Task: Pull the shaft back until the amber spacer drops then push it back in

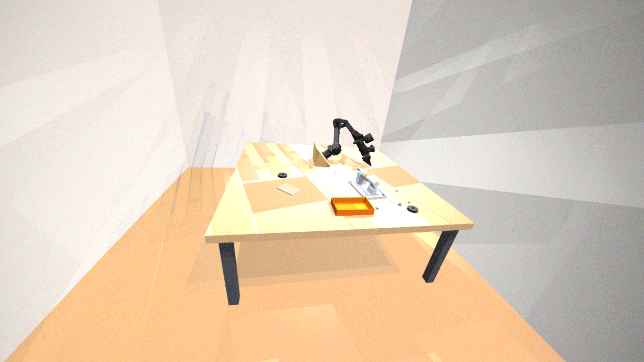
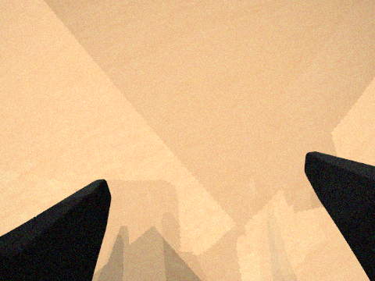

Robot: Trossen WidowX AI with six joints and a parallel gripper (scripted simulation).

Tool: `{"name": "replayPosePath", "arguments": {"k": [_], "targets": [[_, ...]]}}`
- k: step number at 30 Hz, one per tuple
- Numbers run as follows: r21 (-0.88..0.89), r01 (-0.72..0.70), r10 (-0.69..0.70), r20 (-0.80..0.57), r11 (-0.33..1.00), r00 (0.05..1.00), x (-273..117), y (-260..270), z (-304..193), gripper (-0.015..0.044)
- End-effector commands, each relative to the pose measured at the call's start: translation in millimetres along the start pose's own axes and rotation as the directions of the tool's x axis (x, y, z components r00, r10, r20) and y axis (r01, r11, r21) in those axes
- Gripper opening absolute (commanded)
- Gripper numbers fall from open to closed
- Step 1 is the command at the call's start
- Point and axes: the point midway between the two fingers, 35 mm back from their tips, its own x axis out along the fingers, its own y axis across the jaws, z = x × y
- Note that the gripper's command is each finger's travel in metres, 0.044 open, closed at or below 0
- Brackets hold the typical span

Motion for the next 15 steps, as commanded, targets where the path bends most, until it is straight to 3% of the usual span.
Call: {"name": "replayPosePath", "arguments": {"k": [1, 8, 15], "targets": [[-0.666, 0.213, -0.285, 0.001, 0.715, 0.958, -7.1, -76.1, -22.3, 0.044], [-0.89, 0.193, -0.413, 0.006, 0.414, 0.911, -18.6, -109.6, -30.2, 0.044], [-0.995, 0.062, -0.534, 0.007, 0.084, 0.846, -34.8, -141.1, -39.4, 0.044]]}}
